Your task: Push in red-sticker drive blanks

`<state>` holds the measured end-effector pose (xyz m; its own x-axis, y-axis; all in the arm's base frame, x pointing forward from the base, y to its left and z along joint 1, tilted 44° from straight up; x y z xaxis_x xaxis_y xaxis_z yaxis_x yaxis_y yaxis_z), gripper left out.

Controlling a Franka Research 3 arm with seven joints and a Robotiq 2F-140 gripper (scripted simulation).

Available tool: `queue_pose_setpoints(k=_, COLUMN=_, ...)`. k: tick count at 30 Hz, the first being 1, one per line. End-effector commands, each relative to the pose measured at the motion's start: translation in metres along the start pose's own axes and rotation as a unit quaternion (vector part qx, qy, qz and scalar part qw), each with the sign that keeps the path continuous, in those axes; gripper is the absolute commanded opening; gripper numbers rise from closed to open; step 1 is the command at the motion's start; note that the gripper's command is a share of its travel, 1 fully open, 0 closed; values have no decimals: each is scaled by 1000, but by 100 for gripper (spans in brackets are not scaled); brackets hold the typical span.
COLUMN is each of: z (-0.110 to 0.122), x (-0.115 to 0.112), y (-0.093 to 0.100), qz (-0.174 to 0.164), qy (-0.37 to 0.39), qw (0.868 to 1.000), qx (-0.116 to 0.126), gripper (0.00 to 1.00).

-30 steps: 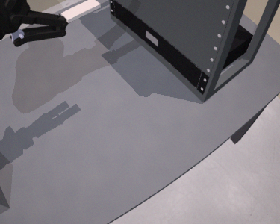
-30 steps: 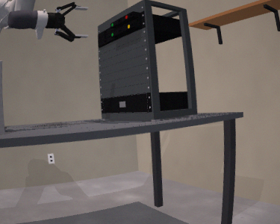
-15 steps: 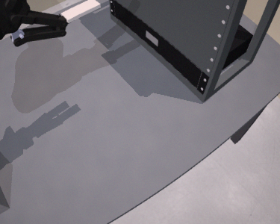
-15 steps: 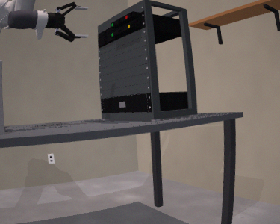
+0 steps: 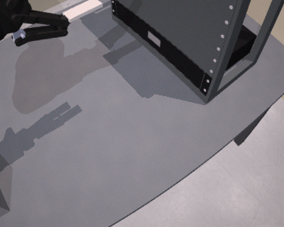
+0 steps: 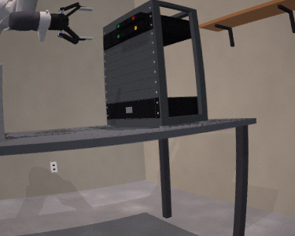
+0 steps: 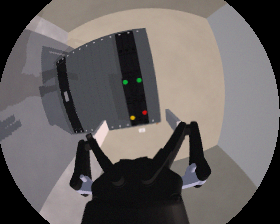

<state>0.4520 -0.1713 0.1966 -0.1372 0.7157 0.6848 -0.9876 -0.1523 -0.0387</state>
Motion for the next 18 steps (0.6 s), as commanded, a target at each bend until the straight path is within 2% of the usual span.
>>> queue_pose_setpoints(k=1, z=0, x=2, y=-6, qz=-1, qy=-3, qw=1000, qx=0, gripper=100)
queue_pose_setpoints(k=8, z=-2, x=13, y=-29, qz=-1, qy=-3, qw=1000, qx=0, gripper=100)
queue_pose_setpoints(k=10, z=-2, x=13, y=-29, qz=-1, qy=-3, qw=1000, qx=0, gripper=100)
queue_pose_setpoints(k=18, z=-5, x=32, y=-71, qz=-1, qy=-3, qw=1000, qx=0, gripper=100)
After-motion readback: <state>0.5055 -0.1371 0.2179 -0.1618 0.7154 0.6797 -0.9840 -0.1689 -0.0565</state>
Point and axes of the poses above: the point where the finger pads meet when closed, its own y axis back along the fingers, its own z axis across the jaws, x = y × z, the point moved 8 cm from there along y, back along the fingers
